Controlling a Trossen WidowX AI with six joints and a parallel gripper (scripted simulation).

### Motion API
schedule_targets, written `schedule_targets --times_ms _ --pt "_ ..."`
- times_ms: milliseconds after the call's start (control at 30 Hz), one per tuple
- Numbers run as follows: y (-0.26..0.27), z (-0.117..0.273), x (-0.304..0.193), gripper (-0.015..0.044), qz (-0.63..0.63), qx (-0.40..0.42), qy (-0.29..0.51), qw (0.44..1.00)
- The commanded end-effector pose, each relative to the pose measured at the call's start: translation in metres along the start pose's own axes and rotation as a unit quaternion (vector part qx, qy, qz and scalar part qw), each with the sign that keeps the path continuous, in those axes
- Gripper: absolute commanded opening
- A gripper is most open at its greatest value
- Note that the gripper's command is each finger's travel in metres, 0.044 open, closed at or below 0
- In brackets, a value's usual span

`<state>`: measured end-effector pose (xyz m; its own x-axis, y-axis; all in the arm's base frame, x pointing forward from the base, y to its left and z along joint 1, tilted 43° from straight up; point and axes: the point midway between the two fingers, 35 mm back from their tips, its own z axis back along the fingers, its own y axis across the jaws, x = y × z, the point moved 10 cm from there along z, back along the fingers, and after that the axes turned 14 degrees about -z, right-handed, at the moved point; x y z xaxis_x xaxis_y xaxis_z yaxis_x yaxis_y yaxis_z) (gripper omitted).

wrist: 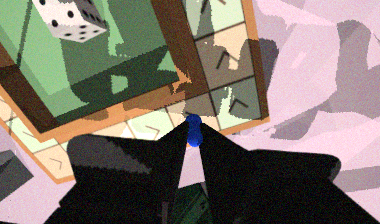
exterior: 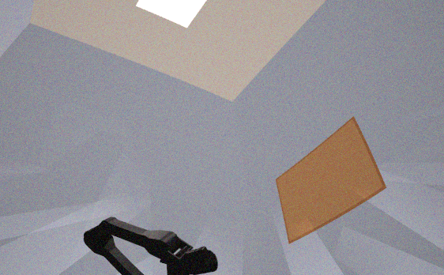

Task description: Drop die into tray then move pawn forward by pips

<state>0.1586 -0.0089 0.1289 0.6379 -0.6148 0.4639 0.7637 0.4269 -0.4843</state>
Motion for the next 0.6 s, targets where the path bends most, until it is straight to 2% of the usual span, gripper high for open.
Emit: schedule_targets --times_ms 0,167,467,567 --pt "-0.001 -0.007 -0.001 0.0 0.004 -0.003 -0.001 1.0" --pt "-0.001 -0.014 -0.001 0.0 0.004 -0.003 -0.002 1.0" --pt "0.0 -0.009 0.0 0.0236 0.0 0.0 0.0 1.0" --pt "0.001 0.009 0.0 0.0315 0.002 0.0 0.001 1.0"
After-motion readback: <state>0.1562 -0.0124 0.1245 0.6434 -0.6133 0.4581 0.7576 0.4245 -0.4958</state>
